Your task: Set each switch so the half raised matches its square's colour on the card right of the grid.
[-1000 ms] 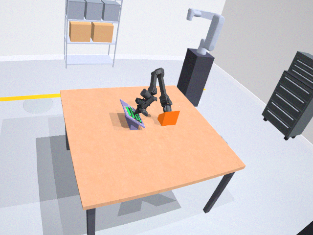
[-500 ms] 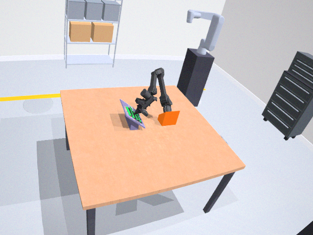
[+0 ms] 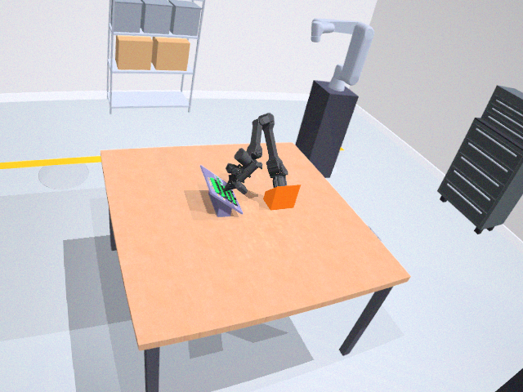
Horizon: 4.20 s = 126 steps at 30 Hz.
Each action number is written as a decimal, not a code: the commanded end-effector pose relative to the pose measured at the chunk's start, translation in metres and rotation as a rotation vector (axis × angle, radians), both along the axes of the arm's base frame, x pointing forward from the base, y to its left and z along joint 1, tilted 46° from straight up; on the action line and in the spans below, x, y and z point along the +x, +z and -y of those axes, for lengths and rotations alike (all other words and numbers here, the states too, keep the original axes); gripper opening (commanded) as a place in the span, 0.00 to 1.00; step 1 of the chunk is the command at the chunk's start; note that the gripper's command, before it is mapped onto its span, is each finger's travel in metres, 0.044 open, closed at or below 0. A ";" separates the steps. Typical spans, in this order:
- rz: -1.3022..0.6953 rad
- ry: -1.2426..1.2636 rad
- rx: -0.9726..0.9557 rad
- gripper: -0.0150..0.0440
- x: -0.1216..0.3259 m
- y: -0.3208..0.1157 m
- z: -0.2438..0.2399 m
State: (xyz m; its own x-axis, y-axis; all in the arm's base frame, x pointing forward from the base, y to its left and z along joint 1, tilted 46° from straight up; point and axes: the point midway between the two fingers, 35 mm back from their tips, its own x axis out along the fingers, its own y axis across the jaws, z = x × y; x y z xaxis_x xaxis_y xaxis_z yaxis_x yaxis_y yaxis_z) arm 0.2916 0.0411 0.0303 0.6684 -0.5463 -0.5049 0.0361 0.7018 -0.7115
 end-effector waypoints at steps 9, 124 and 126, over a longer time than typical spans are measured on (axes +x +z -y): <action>-0.007 0.004 -0.003 0.25 0.001 -0.002 0.001; -0.007 0.004 -0.003 0.25 -0.001 0.013 0.014; -0.007 0.004 -0.004 0.25 -0.001 0.013 0.014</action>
State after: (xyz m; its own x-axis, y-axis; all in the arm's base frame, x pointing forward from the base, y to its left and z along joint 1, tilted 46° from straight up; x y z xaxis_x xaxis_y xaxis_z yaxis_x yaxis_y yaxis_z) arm 0.2905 0.0273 0.0451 0.6680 -0.5470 -0.5046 0.0359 0.7009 -0.7123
